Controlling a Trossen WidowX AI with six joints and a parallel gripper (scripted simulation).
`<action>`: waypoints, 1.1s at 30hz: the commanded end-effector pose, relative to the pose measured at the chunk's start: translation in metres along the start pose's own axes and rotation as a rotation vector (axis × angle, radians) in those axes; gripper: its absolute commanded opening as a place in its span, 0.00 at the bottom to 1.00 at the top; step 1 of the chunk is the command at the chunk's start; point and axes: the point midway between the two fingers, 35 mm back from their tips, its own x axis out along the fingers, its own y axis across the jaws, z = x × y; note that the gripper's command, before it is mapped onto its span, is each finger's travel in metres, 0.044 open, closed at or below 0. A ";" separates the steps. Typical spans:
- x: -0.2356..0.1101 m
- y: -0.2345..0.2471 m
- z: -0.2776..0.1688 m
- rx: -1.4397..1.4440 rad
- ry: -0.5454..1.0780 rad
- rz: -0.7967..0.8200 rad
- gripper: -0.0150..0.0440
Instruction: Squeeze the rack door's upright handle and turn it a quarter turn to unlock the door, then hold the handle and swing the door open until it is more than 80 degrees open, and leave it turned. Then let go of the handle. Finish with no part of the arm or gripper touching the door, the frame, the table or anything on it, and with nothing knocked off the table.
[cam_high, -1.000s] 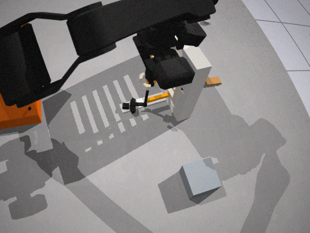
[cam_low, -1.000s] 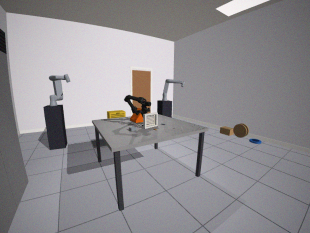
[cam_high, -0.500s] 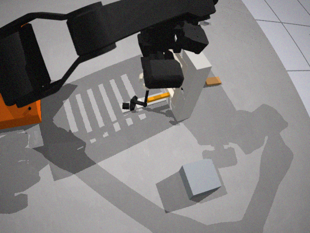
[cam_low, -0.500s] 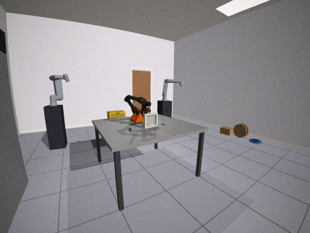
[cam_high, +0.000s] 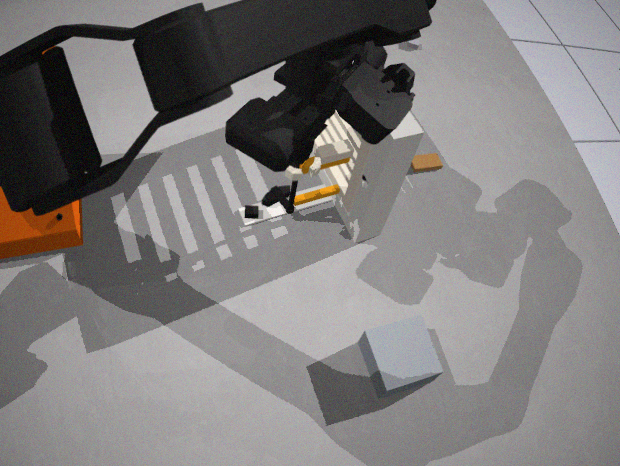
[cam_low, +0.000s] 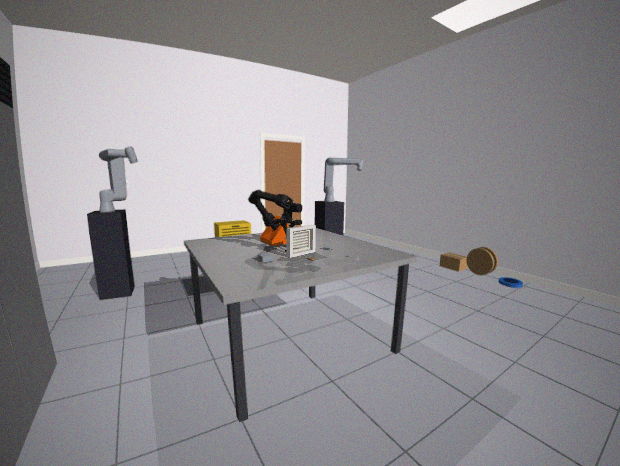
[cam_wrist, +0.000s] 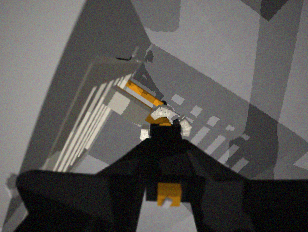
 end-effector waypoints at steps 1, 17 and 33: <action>0.001 0.000 0.000 0.212 -0.001 0.000 0.27; 0.001 0.000 0.000 0.926 -0.001 0.000 0.27; 0.001 0.000 0.000 0.926 -0.001 0.000 0.54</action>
